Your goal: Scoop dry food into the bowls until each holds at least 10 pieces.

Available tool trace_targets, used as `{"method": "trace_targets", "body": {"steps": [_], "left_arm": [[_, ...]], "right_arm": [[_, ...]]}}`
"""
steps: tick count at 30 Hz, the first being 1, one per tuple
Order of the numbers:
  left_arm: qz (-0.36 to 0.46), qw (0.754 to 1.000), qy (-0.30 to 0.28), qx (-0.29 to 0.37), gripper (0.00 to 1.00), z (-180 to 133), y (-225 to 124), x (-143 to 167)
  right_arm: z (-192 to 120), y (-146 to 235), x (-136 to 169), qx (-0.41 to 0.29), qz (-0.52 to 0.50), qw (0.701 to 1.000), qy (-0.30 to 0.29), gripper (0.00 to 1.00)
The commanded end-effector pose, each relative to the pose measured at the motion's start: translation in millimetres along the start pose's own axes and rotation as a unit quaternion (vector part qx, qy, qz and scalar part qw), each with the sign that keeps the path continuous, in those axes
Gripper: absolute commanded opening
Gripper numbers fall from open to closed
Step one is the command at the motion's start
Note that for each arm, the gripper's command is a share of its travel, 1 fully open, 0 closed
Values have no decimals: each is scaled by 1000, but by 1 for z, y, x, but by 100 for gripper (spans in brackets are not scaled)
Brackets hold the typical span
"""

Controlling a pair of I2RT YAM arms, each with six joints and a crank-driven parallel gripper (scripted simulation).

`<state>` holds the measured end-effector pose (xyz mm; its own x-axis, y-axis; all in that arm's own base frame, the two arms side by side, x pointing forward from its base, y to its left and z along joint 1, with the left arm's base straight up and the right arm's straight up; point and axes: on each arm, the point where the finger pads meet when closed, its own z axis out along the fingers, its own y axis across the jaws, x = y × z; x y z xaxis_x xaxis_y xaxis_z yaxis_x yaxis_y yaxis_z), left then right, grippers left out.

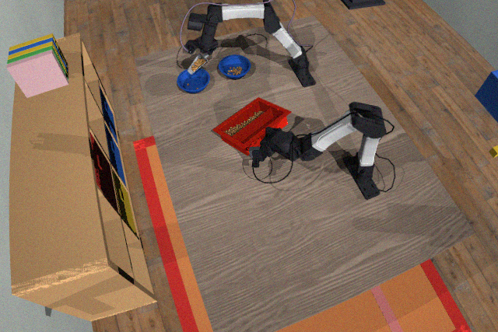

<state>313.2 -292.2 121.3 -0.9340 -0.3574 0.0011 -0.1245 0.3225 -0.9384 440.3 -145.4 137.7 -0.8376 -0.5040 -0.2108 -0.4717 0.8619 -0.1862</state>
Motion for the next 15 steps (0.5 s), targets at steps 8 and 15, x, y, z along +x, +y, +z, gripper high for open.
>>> {"method": "trace_targets", "body": {"steps": [8, 15], "left_arm": [[55, 997, -9, 50, 0, -6, -43, -7], [55, 997, -9, 50, 0, -6, -43, -7]], "right_arm": [[-9, -8, -4, 16, -1, 1000, -10, 0], [0, -2, 6, 1, 1, 1000, 7, 0]]}}
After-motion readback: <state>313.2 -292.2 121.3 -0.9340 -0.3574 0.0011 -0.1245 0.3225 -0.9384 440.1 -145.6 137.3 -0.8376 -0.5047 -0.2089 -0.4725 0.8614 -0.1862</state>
